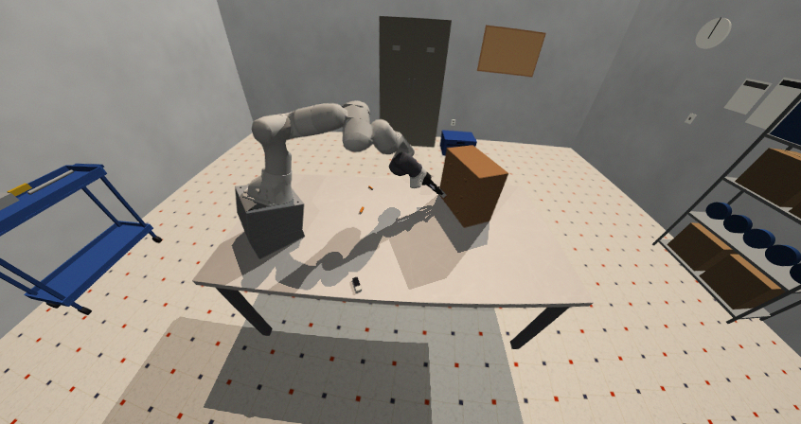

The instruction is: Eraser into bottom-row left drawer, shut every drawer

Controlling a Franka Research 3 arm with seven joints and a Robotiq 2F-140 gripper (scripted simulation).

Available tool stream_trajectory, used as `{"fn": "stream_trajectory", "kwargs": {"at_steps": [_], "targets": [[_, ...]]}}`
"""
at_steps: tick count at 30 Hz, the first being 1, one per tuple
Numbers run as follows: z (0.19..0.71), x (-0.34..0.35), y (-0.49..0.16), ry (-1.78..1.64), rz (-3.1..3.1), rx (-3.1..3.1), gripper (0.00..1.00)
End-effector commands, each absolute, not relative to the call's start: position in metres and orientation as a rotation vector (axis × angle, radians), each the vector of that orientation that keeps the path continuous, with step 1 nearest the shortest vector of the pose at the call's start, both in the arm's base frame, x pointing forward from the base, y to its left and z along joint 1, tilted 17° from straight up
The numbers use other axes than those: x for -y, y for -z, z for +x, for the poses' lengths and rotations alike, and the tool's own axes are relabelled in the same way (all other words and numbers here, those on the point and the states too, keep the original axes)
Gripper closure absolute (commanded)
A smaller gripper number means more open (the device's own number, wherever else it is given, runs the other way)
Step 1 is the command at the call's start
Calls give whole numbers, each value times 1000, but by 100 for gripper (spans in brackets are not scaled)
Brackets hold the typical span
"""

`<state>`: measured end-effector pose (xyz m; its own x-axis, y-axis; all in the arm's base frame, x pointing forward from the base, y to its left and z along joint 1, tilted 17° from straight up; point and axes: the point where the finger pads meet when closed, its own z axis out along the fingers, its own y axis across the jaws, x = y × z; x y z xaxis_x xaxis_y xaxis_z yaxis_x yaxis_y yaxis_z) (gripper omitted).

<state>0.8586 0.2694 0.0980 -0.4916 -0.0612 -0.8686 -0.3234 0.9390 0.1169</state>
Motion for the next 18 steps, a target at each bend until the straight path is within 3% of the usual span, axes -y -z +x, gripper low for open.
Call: {"fn": "stream_trajectory", "kwargs": {"at_steps": [1,18], "targets": [[859,-270,-98,-325,-274,-2072,83],[854,-268,-97,-325,-274,-2072,83]]}}
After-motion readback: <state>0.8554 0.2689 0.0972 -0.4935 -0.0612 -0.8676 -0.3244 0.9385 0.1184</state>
